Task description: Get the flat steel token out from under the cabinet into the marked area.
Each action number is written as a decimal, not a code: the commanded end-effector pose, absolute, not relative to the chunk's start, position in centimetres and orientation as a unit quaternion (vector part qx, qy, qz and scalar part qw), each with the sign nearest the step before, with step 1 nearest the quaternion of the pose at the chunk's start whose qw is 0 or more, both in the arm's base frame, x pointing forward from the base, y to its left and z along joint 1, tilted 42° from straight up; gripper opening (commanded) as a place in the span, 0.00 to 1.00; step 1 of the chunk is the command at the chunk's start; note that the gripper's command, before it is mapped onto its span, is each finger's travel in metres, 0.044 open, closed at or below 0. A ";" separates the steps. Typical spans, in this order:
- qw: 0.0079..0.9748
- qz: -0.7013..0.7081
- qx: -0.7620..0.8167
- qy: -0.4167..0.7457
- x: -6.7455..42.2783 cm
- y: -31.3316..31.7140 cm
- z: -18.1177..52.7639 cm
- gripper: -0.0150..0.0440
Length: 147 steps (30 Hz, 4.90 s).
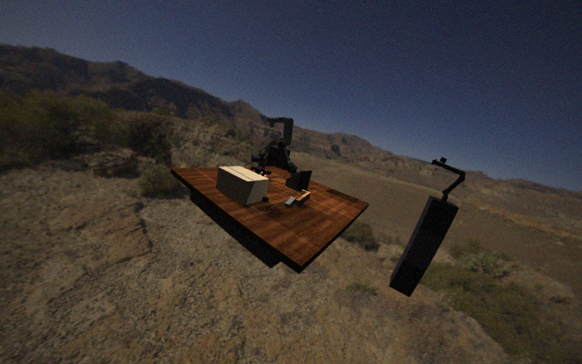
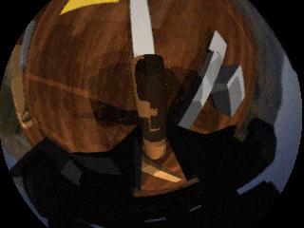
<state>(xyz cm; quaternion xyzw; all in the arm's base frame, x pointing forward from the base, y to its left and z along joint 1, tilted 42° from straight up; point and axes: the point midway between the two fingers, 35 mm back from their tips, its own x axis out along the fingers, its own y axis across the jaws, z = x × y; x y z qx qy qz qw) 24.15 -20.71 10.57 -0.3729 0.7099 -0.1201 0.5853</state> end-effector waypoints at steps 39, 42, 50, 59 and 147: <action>0.596 -0.140 -0.354 0.707 29.3 -19.4 9.2 0.25; 0.596 -0.140 -0.354 0.707 29.7 -19.4 9.1 0.25; 0.596 -0.140 -0.354 0.707 30.6 -19.1 8.8 0.25; 0.597 -0.141 -0.353 0.707 31.7 -18.9 8.6 0.25; 0.598 -0.140 -0.352 0.706 35.4 -15.1 4.8 0.25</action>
